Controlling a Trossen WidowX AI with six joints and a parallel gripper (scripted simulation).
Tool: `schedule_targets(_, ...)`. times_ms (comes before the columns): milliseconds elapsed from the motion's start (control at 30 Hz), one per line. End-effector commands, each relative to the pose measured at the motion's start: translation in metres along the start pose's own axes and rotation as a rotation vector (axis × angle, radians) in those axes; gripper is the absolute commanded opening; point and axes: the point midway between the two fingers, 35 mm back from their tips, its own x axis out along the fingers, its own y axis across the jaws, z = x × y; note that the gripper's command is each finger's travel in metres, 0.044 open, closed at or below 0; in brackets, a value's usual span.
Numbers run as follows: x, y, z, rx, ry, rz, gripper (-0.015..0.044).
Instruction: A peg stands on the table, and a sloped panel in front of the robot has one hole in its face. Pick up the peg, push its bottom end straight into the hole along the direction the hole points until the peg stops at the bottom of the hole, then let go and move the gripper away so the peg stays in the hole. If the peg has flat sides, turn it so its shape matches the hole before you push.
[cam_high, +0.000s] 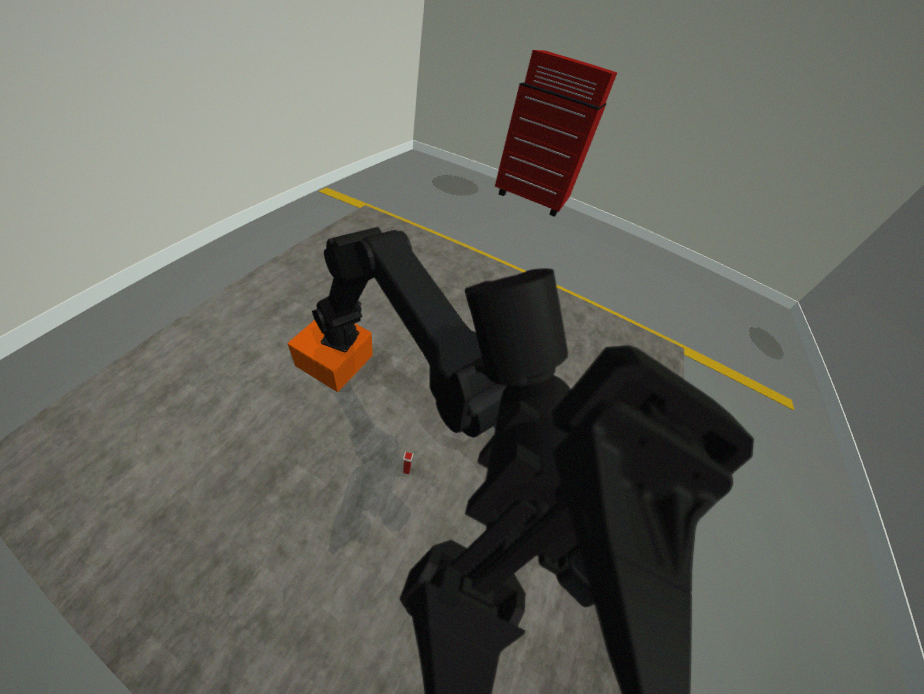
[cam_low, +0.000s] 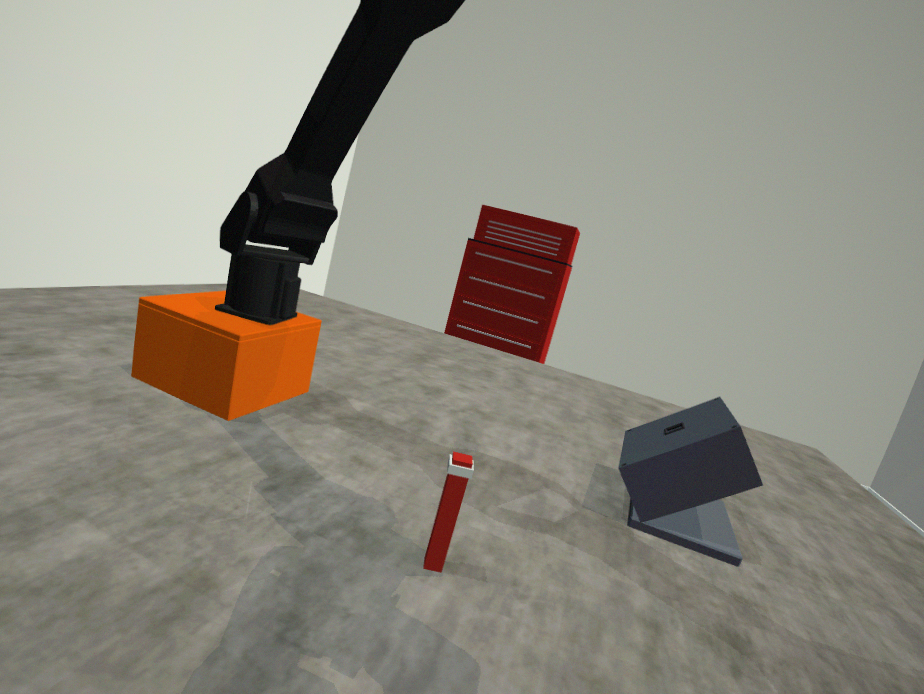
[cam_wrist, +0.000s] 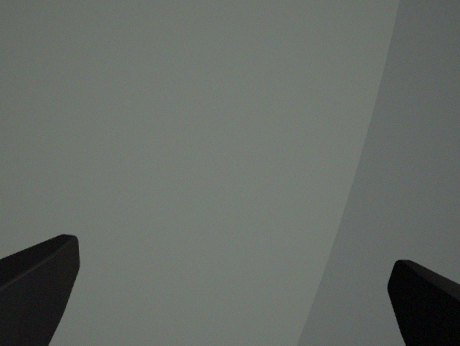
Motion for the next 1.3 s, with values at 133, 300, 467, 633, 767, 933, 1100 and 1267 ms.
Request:
schedule_targets(133, -0.003, 0.009, 0.012, 0.133, -0.069, 0.028, 0.0440)
schedule_targets(300, -0.006, 0.016, 0.019, 0.217, -0.108, 0.056, 0.0440)
schedule_targets(467, -0.009, 0.024, 0.027, 0.301, -0.145, 0.089, 0.0440)
schedule_targets(633, -0.013, 0.032, 0.035, 0.385, -0.179, 0.129, 0.0440)
schedule_targets(767, -0.017, 0.039, 0.040, 0.453, -0.203, 0.164, 0.0440)
schedule_targets(933, -0.022, 0.048, 0.047, 0.535, -0.229, 0.213, 0.0440)
schedule_targets(1100, -0.027, 0.058, 0.053, 0.618, -0.251, 0.267, 0.0440)
schedule_targets(1267, -0.034, 0.067, 0.059, 0.701, -0.266, 0.325, 0.0440)
